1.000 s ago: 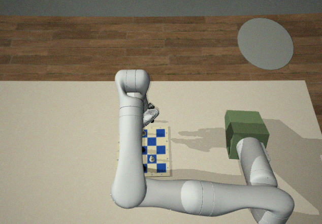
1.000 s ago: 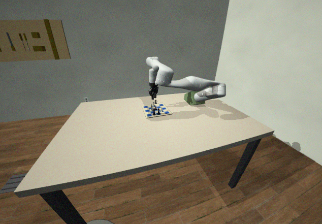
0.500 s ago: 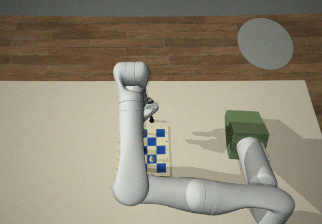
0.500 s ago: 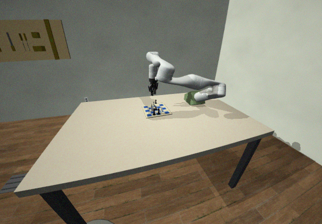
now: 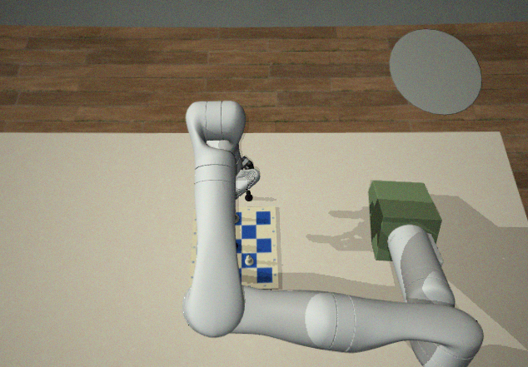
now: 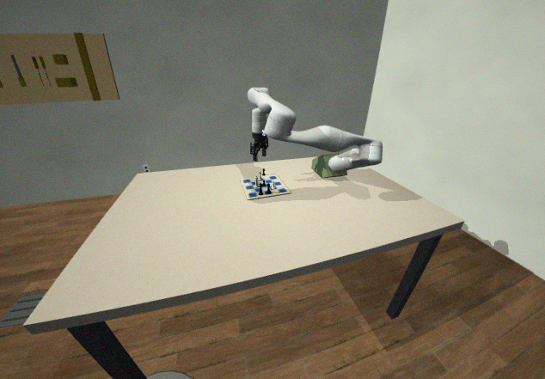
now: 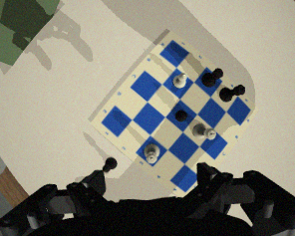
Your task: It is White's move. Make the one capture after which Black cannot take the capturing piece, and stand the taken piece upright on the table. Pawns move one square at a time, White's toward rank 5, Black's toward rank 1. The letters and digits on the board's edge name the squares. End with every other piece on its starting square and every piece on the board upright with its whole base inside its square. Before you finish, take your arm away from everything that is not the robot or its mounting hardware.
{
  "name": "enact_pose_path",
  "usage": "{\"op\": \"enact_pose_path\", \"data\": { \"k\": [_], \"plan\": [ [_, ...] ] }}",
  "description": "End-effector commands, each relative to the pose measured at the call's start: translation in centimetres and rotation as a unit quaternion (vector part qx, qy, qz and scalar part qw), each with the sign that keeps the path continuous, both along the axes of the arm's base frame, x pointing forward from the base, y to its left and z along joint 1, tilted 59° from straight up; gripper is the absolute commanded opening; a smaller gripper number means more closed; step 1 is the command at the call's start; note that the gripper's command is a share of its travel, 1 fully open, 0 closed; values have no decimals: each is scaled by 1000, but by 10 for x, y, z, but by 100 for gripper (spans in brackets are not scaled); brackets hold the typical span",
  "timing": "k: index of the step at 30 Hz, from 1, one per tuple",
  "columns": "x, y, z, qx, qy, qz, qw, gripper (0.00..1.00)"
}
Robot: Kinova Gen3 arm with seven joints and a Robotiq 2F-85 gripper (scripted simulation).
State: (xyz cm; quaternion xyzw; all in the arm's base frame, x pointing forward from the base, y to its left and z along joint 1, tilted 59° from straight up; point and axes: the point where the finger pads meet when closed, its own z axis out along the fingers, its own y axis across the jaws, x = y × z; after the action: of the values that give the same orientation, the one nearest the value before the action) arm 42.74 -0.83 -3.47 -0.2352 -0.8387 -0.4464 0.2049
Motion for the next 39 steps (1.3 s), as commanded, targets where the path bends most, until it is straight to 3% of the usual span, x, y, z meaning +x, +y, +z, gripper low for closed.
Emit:
{"op": "enact_pose_path", "data": {
  "k": [1, 16, 28, 39],
  "plan": [
    [0, -1, 0, 0, -1, -1, 1000, 100],
    [3, -16, 10, 0, -1, -1, 1000, 100],
    [8, -50, 31, 0, -1, -1, 1000, 100],
    [9, -54, 33, 0, -1, -1, 1000, 100]
  ]
}}
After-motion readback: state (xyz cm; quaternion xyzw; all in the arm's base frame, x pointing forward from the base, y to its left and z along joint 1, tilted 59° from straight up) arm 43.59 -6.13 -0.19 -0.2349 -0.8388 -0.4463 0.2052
